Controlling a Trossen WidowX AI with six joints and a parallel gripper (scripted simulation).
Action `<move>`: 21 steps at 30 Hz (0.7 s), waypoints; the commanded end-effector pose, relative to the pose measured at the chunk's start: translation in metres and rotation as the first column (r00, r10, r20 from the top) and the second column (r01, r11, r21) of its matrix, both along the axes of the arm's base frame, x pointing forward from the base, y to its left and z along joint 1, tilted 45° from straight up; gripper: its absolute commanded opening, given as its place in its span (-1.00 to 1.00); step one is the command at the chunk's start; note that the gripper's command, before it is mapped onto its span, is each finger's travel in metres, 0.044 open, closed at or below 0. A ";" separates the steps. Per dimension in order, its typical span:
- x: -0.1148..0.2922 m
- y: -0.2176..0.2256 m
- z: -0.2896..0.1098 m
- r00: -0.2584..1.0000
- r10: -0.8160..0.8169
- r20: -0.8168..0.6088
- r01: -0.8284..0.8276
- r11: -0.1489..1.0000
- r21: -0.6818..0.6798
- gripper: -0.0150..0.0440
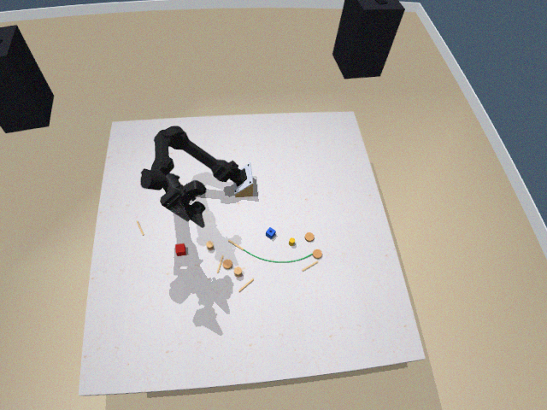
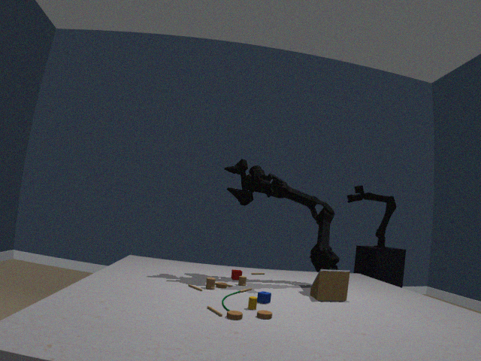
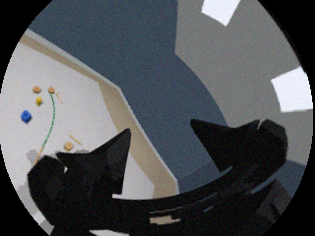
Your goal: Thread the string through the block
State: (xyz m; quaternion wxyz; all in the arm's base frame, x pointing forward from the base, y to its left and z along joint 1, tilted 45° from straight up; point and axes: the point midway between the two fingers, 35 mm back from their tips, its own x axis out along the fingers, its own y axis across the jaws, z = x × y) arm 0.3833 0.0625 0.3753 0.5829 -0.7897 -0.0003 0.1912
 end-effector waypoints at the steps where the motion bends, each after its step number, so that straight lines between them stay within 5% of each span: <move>1: 0.022 0.011 -0.069 0.973 -0.059 -0.222 0.063 0.998 0.009 1.00; 12: 0.017 0.032 -0.253 0.676 -0.305 -0.670 0.217 0.952 -0.214 1.00; 21: -0.047 0.025 -0.380 0.337 -0.623 -0.706 0.165 0.777 -0.607 1.00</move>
